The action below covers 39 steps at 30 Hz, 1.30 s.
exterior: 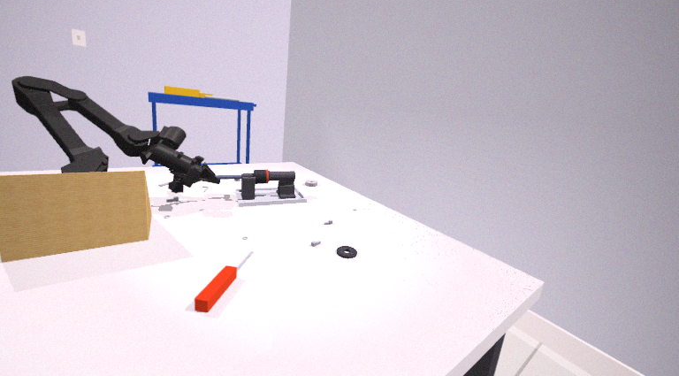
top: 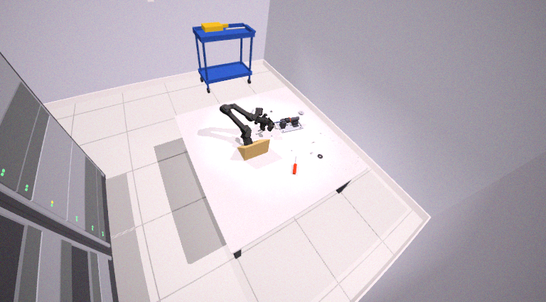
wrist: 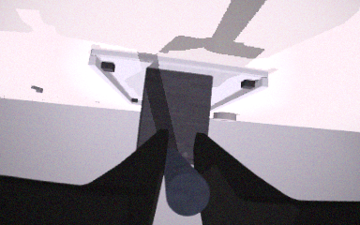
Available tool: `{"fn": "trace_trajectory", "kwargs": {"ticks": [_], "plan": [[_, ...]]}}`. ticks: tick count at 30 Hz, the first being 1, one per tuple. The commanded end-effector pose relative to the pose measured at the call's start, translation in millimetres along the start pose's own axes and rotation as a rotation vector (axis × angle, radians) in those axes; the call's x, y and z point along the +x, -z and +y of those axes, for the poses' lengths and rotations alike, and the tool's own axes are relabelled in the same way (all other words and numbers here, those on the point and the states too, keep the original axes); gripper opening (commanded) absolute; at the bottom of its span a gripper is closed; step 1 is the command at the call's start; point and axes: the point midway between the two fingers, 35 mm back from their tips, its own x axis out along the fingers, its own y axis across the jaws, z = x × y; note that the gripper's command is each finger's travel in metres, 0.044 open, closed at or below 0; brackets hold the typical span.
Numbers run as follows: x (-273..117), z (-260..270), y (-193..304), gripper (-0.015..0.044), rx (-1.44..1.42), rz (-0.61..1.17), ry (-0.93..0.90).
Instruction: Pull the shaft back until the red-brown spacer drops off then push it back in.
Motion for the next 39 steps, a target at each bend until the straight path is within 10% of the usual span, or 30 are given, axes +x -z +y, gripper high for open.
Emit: {"fn": "trace_trajectory", "kwargs": {"ticks": [1, 39], "plan": [[-0.9, -0.5, -0.2, 0.0000, 0.003, 0.000, 0.002], [-3.6, -0.5, -1.8, 0.0000, 0.003, 0.000, 0.002]]}}
